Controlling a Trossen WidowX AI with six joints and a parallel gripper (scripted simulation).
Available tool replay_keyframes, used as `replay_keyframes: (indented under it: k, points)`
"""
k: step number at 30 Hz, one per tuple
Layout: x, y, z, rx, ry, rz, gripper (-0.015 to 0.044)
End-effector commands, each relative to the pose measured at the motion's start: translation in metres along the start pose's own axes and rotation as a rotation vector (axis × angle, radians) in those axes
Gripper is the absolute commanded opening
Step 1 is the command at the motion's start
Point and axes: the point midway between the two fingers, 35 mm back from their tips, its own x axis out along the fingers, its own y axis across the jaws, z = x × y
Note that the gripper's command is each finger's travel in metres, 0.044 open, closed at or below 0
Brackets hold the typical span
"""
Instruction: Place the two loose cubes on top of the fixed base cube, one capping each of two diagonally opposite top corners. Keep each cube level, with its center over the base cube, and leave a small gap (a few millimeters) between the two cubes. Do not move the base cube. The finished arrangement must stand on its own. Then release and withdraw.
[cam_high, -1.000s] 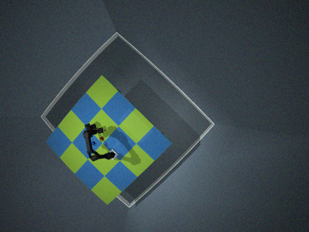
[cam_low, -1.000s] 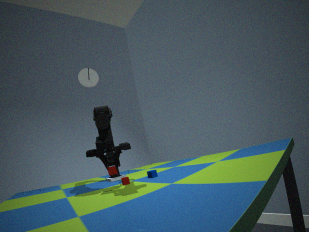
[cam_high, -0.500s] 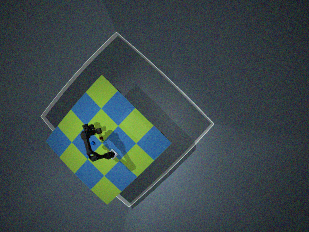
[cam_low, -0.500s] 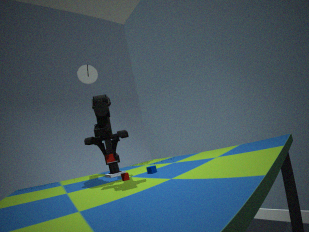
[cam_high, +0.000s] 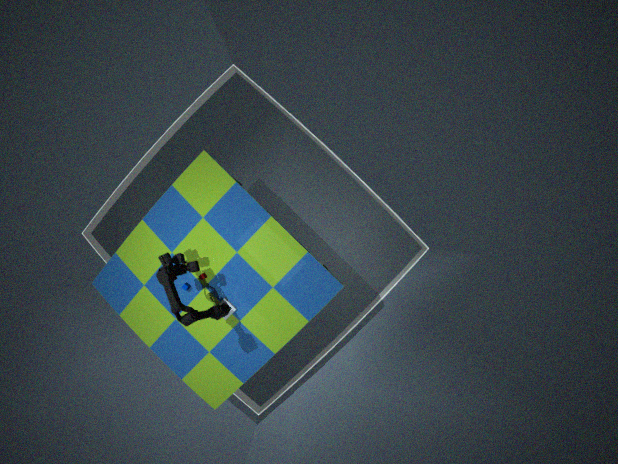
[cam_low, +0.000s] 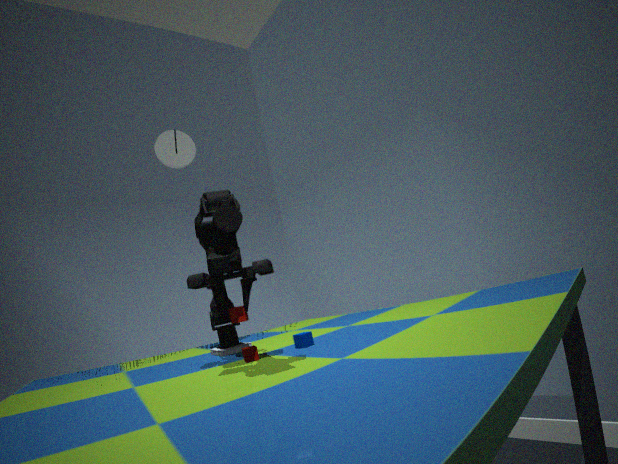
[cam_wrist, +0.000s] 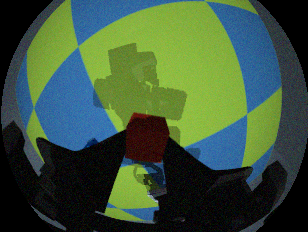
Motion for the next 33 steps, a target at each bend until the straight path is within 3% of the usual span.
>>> replay_keyframes:
  k: [1,33]
  points:
    - [0.002,0.011,-0.008,0.012,0.0,-0.003,0.0105]
    - [0.02,0.084,-0.075,0.055,0.007,0.004,0.0105]
